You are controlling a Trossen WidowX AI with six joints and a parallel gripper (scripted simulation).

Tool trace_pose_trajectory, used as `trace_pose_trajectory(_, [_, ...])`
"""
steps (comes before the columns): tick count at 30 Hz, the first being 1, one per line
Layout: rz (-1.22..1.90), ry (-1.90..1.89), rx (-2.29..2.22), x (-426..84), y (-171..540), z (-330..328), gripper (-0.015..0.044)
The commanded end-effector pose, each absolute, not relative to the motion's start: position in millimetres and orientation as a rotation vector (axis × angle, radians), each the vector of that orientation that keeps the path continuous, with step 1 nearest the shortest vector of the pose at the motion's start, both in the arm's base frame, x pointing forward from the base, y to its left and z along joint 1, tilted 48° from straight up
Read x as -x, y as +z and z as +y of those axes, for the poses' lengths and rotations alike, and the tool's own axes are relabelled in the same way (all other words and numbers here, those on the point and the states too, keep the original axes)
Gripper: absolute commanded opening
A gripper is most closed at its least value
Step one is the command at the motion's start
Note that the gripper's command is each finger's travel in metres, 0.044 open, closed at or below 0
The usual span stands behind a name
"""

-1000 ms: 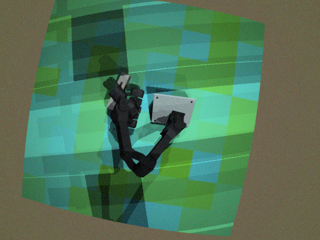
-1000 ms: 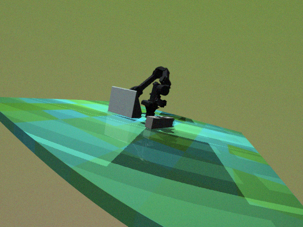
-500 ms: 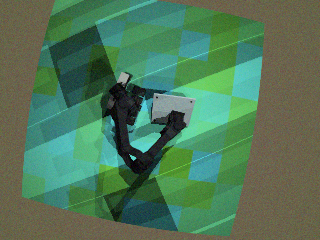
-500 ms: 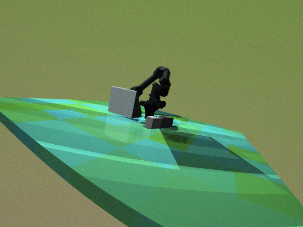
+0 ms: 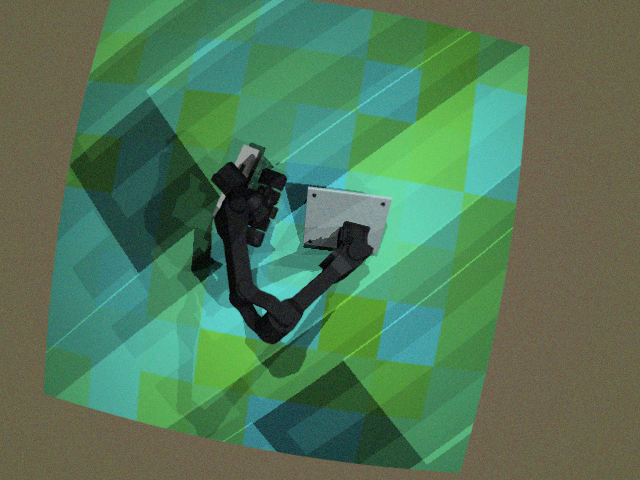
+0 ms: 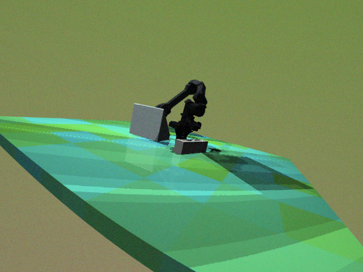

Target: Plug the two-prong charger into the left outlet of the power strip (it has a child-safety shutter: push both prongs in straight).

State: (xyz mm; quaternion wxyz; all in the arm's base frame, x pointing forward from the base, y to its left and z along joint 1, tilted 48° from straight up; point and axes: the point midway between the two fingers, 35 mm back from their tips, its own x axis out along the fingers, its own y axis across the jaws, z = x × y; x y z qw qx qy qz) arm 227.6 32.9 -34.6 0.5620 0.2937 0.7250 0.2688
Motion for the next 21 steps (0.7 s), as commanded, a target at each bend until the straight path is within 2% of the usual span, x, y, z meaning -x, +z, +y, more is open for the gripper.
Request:
trace_pose_trajectory(1, [1.702,0.627,-0.7,-235,-35,32,0.0])
trace_pose_trajectory(21, [1.714,0.604,-0.723,-254,-40,33,0.0])
